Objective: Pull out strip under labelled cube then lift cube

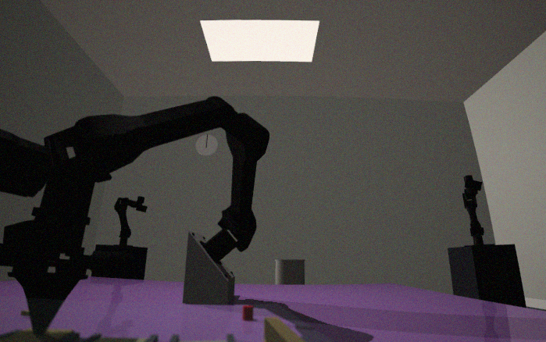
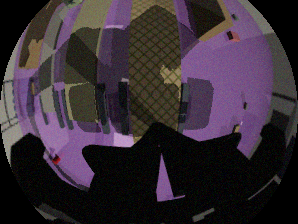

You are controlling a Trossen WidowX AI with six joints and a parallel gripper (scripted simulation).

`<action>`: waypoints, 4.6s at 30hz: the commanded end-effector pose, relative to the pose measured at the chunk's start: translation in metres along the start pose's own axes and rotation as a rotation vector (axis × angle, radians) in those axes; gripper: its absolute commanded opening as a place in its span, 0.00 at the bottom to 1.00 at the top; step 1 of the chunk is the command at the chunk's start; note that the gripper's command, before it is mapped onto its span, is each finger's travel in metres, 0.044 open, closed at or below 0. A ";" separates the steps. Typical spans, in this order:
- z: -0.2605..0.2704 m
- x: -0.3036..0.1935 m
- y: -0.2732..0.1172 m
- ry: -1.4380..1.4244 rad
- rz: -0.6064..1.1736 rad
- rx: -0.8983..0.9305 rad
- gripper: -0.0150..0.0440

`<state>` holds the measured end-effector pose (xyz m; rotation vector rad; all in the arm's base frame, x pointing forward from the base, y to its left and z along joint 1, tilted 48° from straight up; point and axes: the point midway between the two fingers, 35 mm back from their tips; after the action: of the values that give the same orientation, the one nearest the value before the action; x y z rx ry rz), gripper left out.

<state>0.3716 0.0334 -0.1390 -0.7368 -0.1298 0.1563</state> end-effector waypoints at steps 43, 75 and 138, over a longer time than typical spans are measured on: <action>-0.012 -0.076 0.006 0.008 0.027 0.000 0.25; -0.019 -0.121 0.004 0.010 0.028 -0.002 0.25; -0.025 -0.121 -0.044 0.044 0.028 -0.006 0.34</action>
<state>0.2567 -0.0382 -0.1367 -0.7456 -0.1087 0.1659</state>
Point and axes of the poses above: the point midway between the two fingers, 35 mm back from their tips, its own y axis out along the fingers, its own z axis across the jaws, x = y × z, and after that the axes turned 11 degrees about y, right-handed
